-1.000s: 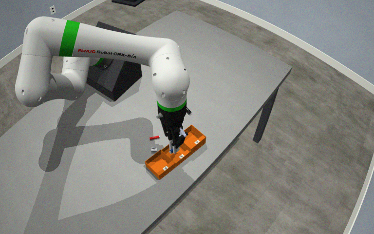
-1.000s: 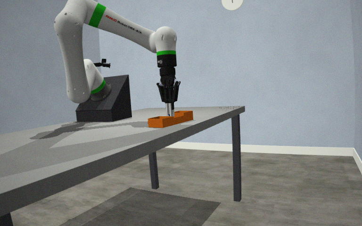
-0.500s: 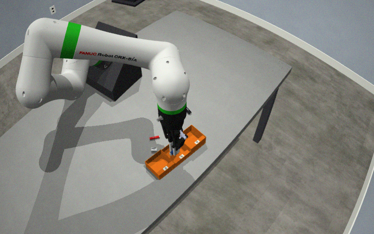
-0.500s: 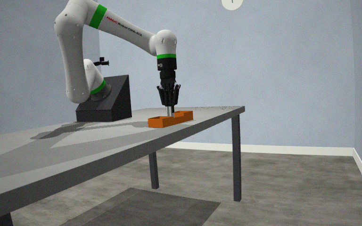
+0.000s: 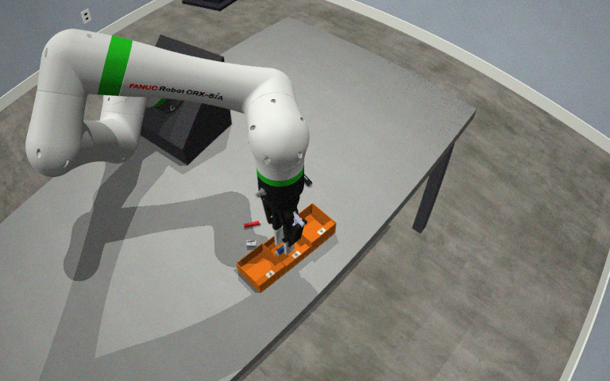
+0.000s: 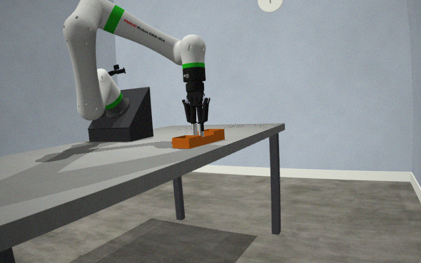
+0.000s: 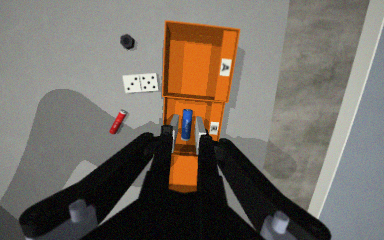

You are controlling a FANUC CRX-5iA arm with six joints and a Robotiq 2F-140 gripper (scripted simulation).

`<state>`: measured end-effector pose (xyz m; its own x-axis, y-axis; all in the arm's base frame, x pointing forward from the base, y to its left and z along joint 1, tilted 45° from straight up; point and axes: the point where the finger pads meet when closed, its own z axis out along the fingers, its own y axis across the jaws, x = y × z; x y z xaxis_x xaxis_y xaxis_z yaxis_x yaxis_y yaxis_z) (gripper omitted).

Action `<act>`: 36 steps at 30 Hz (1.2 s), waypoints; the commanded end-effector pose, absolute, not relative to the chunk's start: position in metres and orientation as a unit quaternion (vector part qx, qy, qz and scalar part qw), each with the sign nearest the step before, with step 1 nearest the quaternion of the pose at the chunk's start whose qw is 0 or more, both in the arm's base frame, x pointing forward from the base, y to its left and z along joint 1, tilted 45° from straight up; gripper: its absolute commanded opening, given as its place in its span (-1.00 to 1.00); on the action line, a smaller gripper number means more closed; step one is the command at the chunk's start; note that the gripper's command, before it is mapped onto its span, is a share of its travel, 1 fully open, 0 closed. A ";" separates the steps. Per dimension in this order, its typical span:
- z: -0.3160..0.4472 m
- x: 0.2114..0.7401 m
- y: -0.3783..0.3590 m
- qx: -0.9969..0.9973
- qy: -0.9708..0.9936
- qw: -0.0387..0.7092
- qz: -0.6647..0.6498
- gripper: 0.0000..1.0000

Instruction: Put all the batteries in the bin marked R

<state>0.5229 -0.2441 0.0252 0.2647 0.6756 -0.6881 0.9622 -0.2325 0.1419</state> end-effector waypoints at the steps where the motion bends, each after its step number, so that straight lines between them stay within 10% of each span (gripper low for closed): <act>1: 0.025 0.523 -0.244 0.743 0.551 0.283 -0.253 -0.65; 36: 0.062 0.526 -0.208 0.743 0.551 0.283 -0.253 -0.65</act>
<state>0.5259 -0.2129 0.0568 0.2646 0.6759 -0.6878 0.9623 -0.2321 0.1420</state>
